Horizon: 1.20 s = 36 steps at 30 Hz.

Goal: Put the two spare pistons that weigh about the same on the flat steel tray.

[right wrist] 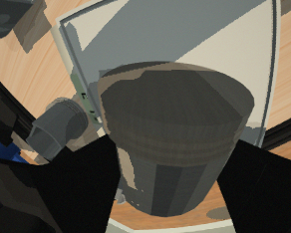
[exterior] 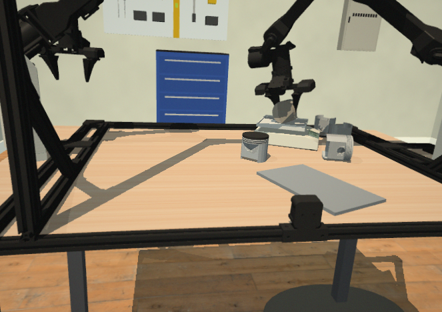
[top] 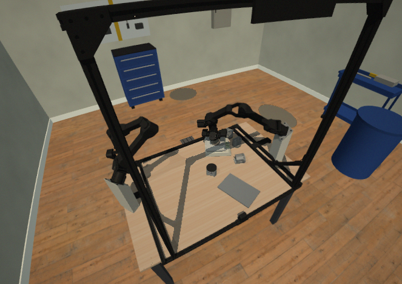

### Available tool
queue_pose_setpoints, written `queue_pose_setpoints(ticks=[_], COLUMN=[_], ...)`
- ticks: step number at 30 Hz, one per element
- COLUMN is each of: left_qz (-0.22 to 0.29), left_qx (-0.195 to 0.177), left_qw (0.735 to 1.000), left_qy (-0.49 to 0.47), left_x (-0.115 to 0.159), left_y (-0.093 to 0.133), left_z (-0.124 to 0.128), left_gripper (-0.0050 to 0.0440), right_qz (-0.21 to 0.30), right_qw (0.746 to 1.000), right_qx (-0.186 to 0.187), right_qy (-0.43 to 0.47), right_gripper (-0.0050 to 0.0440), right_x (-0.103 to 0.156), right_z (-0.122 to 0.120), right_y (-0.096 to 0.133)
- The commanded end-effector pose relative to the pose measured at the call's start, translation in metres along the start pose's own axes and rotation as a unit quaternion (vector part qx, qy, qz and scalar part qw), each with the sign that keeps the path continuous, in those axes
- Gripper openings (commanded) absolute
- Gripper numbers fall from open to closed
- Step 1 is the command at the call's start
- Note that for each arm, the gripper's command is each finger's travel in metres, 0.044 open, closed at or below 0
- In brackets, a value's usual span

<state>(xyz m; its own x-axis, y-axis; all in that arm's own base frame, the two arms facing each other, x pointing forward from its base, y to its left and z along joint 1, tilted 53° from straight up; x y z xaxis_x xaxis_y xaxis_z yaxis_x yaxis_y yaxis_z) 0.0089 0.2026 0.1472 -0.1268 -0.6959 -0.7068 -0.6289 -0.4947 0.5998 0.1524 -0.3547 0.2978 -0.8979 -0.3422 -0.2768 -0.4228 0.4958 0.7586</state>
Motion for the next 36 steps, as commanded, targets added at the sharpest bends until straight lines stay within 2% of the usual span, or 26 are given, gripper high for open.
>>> queue_pose_setpoints(ticks=[1, 36], left_qz=[0.000, 0.000], left_qx=[0.001, 0.001], left_qw=[1.000, 1.000], left_qy=[0.000, 0.000], left_x=[0.000, 0.000], left_y=[0.000, 0.000], left_z=[0.000, 0.000], left_gripper=[0.0440, 0.0440], right_qz=[-0.002, -0.002], right_qw=[1.000, 1.000], right_qx=[0.010, 0.010], right_qy=[0.003, 0.003], right_gripper=[0.0158, 0.0158], right_x=[0.001, 0.013], right_z=[-0.001, 0.005], right_y=[0.015, 0.065])
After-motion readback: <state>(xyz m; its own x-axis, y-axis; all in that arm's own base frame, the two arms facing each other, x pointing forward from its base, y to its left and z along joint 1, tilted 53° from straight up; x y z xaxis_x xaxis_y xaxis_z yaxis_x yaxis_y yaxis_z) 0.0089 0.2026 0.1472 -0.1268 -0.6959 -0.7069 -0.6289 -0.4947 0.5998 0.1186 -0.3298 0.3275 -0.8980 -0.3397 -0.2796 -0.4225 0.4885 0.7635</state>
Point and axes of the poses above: on each arm, the point midway between the two fingers, 35 mm back from their tips, its own y axis back along the fingers, its own z axis across the jaws, x = y × z, the point moved 4 cm from there along y, back along the fingers, and after that the axes turned 10 degrees about -y, right-handed, at the moved point
